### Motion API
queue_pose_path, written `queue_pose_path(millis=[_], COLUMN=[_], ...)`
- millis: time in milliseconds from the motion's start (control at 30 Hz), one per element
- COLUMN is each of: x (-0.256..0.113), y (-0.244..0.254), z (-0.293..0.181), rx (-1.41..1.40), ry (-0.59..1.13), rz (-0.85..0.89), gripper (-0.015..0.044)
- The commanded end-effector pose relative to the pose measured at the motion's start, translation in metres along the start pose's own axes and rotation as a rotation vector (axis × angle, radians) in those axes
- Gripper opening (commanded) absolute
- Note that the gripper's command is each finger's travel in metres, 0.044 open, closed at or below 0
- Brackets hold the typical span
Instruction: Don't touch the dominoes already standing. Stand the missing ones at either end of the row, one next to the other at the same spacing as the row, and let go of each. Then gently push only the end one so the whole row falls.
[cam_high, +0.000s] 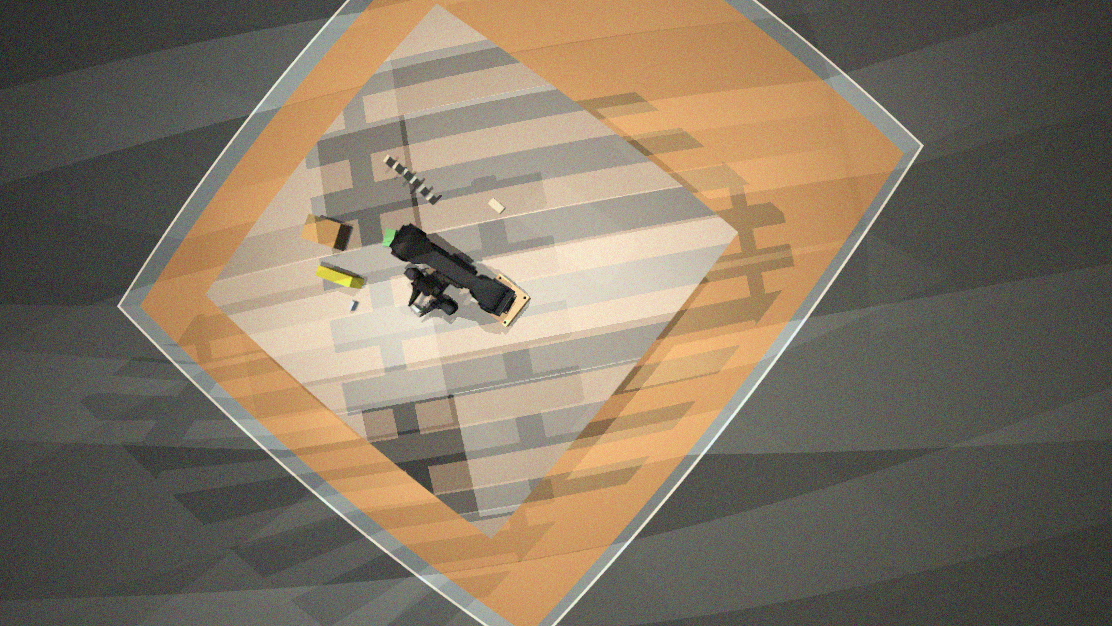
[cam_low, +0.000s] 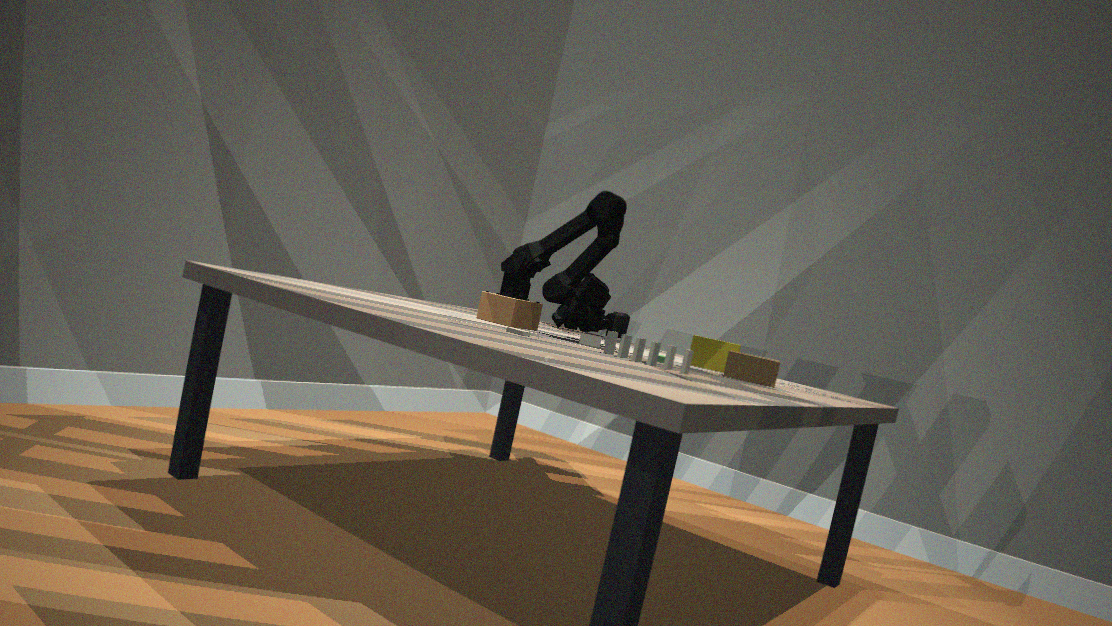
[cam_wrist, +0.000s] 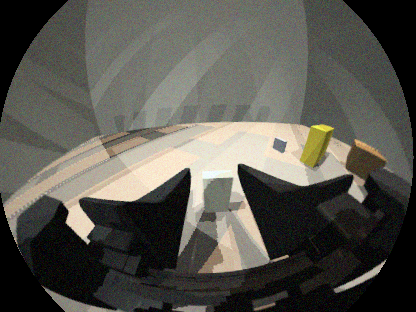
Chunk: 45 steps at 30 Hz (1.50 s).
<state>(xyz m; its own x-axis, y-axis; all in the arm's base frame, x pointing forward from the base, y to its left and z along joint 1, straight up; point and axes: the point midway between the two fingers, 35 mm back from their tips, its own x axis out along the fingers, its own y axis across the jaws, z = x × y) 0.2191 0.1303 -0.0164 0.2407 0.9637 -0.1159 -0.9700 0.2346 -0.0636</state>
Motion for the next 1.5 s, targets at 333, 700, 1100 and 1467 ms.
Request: queue_pose_path(millis=[333,700,1100,1467], x=[-0.001,-0.005,0.065,0.072], y=[-0.003,-0.004,-0.065,-0.058], z=[0.008,0.049,0.033,0.052], rx=[-0.004,0.0,0.154,0.11], ry=[0.003,0.004,0.499,0.916], rz=[-0.004,-0.001,-0.075,-0.085], gripper=[0.044,0.044,0.044,0.044])
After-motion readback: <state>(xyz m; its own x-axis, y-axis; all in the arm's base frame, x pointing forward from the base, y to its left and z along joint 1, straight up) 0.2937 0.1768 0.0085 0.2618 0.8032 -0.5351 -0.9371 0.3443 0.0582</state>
